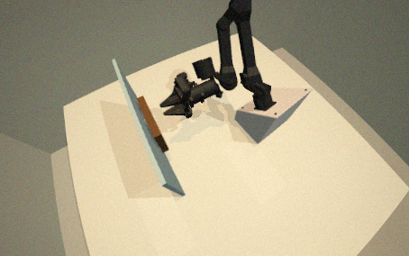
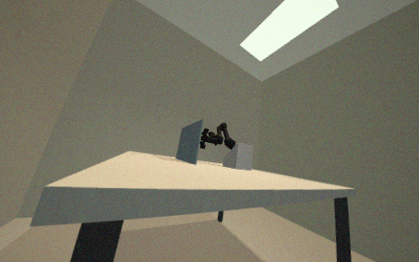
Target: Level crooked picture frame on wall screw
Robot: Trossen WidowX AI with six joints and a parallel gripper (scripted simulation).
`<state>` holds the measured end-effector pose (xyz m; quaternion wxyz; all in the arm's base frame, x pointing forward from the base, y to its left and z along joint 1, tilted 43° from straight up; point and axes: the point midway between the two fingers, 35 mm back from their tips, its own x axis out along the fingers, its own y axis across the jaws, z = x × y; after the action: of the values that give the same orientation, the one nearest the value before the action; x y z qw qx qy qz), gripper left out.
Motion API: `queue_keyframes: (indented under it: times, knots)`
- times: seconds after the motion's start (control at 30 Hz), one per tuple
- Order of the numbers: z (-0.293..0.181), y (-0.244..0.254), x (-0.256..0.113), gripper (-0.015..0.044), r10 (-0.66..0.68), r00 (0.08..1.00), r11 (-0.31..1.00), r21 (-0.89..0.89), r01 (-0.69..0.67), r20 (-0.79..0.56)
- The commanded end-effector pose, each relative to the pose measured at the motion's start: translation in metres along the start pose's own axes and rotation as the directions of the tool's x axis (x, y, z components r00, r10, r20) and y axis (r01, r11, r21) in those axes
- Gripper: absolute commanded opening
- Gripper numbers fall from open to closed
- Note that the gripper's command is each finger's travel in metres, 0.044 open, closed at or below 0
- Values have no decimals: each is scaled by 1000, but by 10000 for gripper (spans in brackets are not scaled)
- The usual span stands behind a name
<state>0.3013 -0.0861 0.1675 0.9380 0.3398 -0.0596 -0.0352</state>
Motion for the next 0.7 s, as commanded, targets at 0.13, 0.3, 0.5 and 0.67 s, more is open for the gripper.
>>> queue_keyframes:
  times: [0.13,0.3,0.5,0.67]
  knots:
    - [-1,18,-1,260,0,1000,1000,-11,0,0]
    - [1,55,-5,260,2,1000,1000,-17,-2,2]
    - [3,93,-25,260,2,1000,1000,-23,-2,0]
    - [8,115,-53,260,-1,1000,1000,-29,1,-4]
